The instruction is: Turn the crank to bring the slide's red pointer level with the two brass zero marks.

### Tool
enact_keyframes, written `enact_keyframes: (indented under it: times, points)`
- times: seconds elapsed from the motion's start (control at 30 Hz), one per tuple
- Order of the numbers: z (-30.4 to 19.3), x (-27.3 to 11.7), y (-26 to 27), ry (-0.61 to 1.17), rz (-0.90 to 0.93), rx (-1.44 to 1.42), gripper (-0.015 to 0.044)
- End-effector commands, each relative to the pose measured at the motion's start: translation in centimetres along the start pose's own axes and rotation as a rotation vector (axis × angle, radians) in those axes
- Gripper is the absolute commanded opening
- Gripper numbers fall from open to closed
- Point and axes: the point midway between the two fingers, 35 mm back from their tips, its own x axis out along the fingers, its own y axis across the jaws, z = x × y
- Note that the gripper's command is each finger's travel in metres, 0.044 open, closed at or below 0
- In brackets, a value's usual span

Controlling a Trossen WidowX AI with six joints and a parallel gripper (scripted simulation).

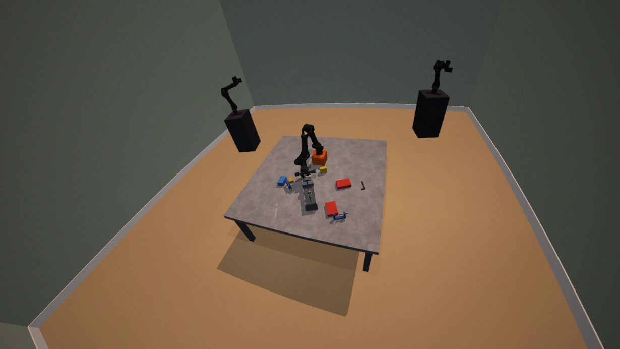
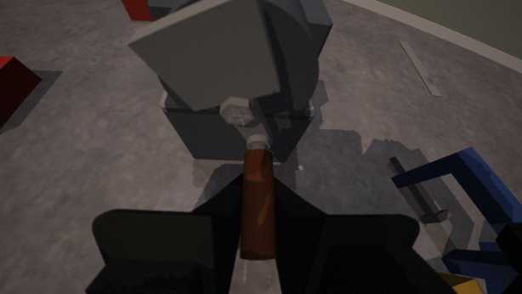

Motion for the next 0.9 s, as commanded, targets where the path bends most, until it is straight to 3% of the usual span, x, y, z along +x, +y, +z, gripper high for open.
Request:
enact_keyframes:
  times: [0.0, 0.87]
  points:
    - [-0.25, 0.26, 0.86, 0.008, 0.023, 0.003, 0.0000]
    - [-0.24, 0.21, 1.65, 0.008, 0.023, 0.004, 0.0000]
